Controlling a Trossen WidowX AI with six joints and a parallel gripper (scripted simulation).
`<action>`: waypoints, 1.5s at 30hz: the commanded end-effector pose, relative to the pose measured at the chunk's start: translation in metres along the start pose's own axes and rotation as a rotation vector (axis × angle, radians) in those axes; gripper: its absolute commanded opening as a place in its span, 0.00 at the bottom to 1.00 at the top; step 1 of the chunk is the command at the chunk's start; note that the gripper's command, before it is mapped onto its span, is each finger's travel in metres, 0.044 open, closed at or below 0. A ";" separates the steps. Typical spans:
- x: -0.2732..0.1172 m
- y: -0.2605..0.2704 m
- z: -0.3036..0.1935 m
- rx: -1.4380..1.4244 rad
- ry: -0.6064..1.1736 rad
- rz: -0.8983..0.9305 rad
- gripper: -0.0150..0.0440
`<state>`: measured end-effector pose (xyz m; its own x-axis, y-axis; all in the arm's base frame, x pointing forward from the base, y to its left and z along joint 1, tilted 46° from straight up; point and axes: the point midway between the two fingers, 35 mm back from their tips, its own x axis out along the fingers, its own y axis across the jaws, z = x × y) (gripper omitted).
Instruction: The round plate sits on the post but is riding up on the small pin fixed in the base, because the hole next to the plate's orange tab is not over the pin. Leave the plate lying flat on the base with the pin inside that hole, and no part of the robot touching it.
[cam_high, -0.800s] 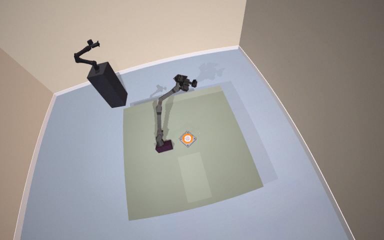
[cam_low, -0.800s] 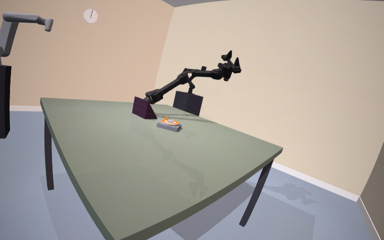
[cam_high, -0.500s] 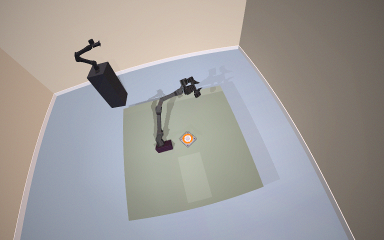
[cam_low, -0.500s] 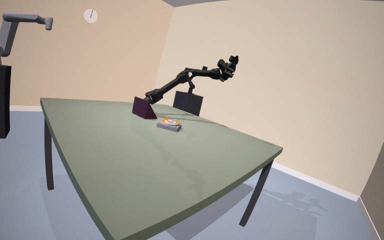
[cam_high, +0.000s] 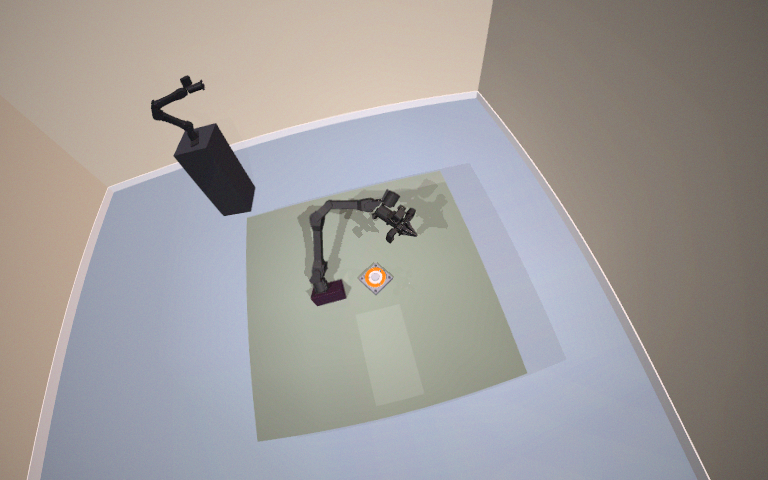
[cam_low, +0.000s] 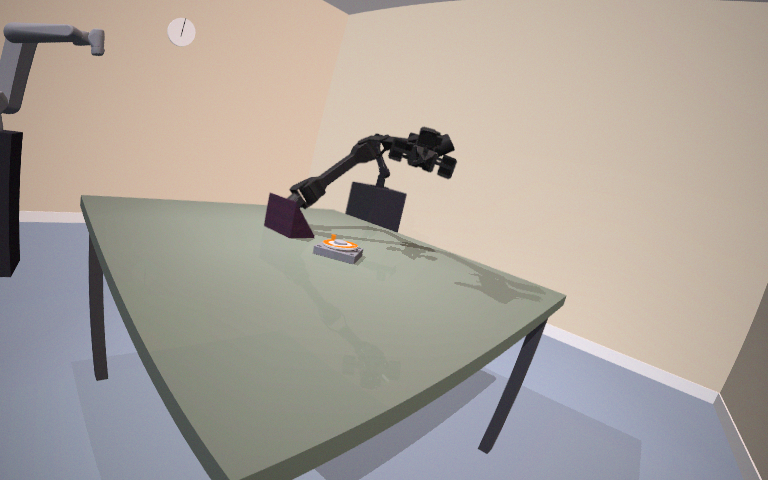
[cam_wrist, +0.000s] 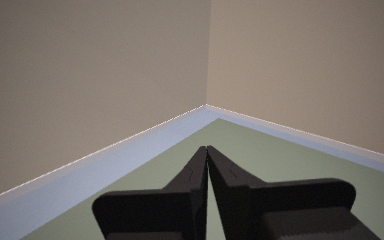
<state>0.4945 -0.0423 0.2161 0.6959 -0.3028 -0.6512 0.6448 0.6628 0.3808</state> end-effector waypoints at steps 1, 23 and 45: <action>0.015 -0.042 -0.046 -0.231 0.226 -0.042 0.25; -0.092 -0.196 -0.241 -0.644 1.294 0.689 0.25; -0.086 -0.192 -0.288 -0.644 1.294 0.691 0.25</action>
<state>0.2216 0.0516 0.0087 -0.1569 0.6957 -0.7010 -0.1377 0.6874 0.7131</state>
